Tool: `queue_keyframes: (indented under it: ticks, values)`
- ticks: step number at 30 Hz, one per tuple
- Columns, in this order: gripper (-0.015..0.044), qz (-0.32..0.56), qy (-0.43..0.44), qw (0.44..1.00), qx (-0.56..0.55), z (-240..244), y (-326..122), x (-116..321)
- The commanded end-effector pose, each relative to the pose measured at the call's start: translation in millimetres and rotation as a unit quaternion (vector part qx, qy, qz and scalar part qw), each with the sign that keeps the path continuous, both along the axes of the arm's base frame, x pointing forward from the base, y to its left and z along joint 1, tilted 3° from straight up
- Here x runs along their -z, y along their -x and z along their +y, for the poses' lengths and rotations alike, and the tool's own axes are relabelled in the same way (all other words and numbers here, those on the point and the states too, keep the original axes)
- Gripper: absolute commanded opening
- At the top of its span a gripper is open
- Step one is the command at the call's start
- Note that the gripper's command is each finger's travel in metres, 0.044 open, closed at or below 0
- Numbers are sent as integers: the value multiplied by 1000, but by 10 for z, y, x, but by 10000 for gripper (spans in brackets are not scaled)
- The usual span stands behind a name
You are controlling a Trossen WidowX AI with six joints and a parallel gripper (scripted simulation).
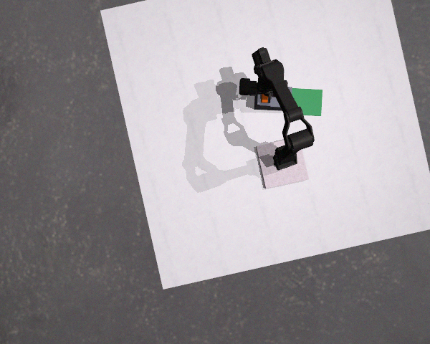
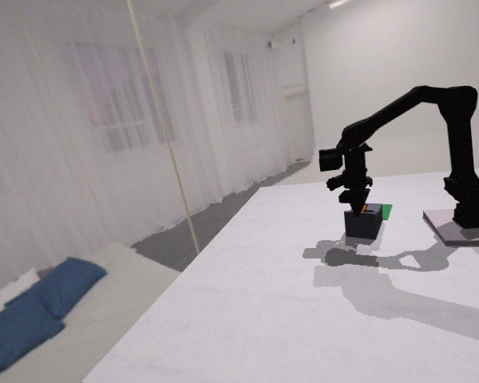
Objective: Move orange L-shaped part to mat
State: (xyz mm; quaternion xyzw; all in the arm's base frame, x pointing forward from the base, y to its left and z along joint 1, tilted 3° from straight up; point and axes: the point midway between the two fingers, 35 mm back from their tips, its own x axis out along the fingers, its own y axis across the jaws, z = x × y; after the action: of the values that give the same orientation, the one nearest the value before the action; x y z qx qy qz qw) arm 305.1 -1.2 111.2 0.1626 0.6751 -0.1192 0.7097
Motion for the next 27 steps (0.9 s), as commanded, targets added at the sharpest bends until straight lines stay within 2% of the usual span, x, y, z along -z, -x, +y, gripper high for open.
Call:
queue_keyframes:
  ticks: [1,27]
  values:
    - [180,1,2,1000,2,0,-5,105]
    - [180,1,2,1000,2,17,-25,462]
